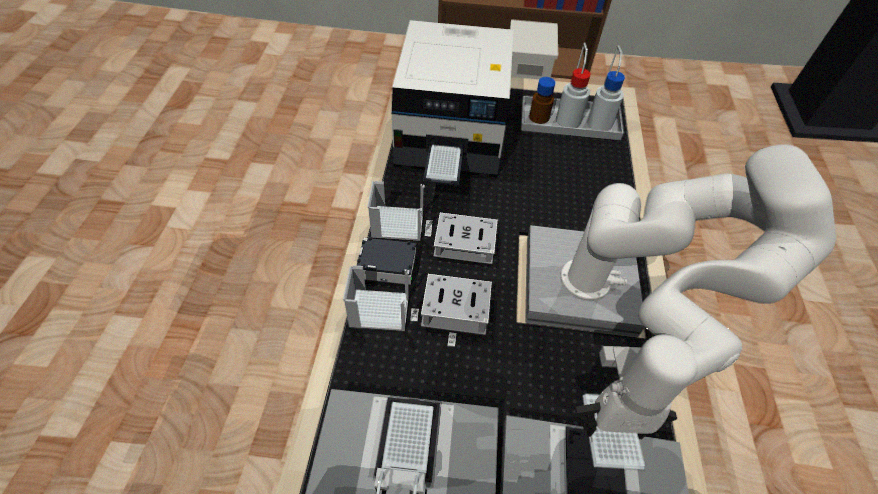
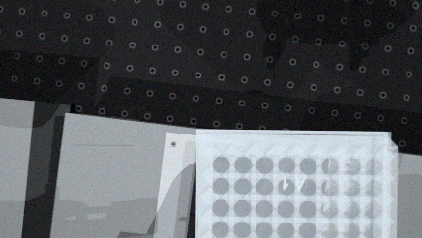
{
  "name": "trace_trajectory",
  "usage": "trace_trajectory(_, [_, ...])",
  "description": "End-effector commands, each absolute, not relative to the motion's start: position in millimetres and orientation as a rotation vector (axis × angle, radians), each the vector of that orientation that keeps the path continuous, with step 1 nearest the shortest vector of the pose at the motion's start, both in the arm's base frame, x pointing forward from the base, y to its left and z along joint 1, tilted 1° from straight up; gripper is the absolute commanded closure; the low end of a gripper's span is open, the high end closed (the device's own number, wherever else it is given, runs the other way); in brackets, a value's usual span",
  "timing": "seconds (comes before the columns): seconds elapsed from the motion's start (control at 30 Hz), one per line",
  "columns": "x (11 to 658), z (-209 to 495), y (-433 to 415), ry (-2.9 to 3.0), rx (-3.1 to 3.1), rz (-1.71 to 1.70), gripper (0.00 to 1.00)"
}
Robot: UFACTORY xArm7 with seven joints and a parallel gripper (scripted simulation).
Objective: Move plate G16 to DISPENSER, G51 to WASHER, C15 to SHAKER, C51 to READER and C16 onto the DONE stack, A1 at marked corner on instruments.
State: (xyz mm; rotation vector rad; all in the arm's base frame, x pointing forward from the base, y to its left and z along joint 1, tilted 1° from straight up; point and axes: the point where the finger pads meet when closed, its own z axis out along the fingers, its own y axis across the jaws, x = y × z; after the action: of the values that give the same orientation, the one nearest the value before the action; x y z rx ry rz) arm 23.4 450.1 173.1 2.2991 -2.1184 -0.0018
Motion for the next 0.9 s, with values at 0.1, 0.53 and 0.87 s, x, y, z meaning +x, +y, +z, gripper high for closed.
trace_trajectory(0.1, [24, 176, 426, -2.105, 2.321, -0.009, 1.0])
trace_trajectory(0.53, [25, 176, 394, -1.981, 2.428, -0.009, 1.0])
trace_trajectory(0.87, [25, 176, 365, -1.96, 2.445, -0.009, 1.0])
